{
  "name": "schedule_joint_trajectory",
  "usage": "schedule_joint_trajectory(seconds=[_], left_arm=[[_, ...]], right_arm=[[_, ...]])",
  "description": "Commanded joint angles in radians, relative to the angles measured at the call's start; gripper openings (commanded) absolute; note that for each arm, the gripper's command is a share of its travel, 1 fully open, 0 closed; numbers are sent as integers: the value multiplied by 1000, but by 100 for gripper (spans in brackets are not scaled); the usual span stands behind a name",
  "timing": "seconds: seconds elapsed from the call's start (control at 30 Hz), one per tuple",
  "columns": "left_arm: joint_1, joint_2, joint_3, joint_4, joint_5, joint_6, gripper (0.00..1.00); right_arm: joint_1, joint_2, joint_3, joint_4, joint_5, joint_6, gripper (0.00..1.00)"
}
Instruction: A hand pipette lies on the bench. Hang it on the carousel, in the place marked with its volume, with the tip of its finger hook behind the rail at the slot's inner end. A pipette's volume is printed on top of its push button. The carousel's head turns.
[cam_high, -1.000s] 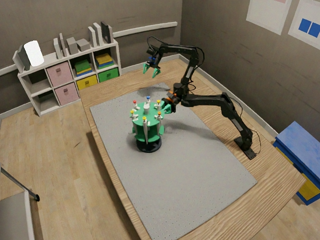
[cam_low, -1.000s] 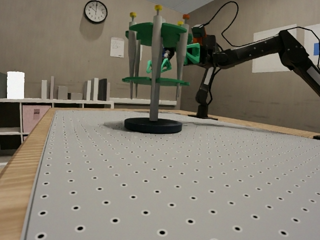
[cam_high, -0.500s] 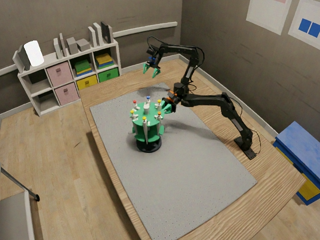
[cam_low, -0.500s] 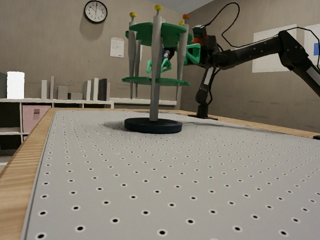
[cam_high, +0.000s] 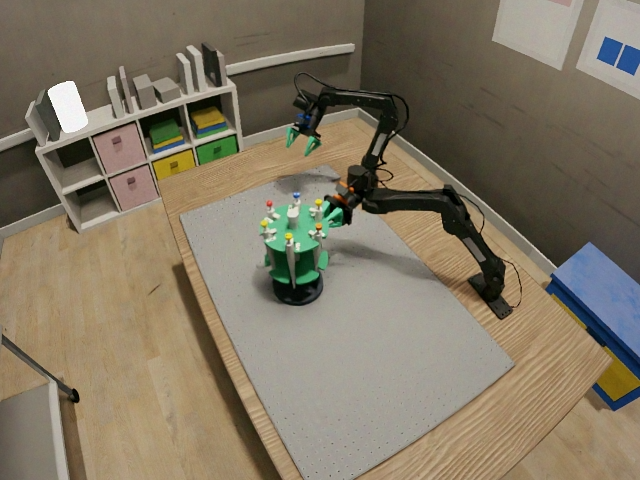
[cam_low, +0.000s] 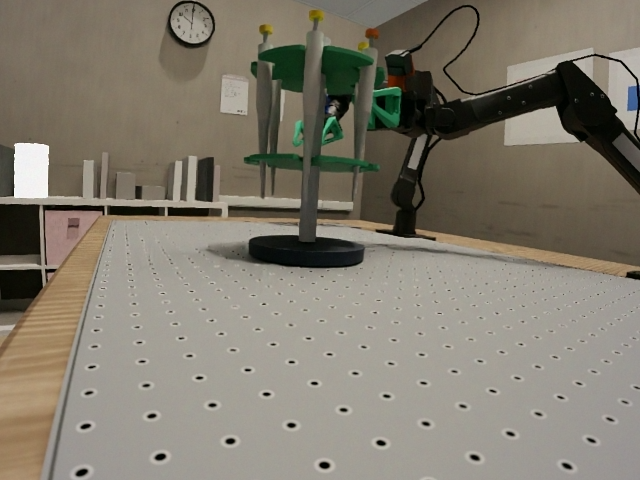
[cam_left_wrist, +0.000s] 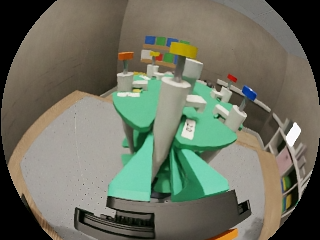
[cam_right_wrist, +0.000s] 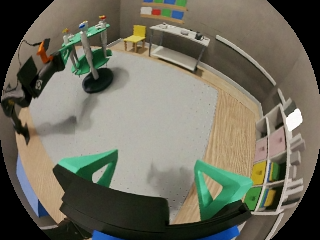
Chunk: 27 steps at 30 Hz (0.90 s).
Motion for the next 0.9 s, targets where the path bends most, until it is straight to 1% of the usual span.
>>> schedule_joint_trajectory(seconds=[0.0, 0.67, 0.87], left_arm=[[3, -45, 13, 69, -16, -4, 12], [3, -45, 12, 69, -16, -3, 12], [3, -40, -3, 83, -16, -2, 12]], right_arm=[[-11, 10, 10, 9, -23, -11, 100], [-11, 10, 10, 9, -23, -11, 100], [-11, 10, 10, 9, -23, -11, 100]])
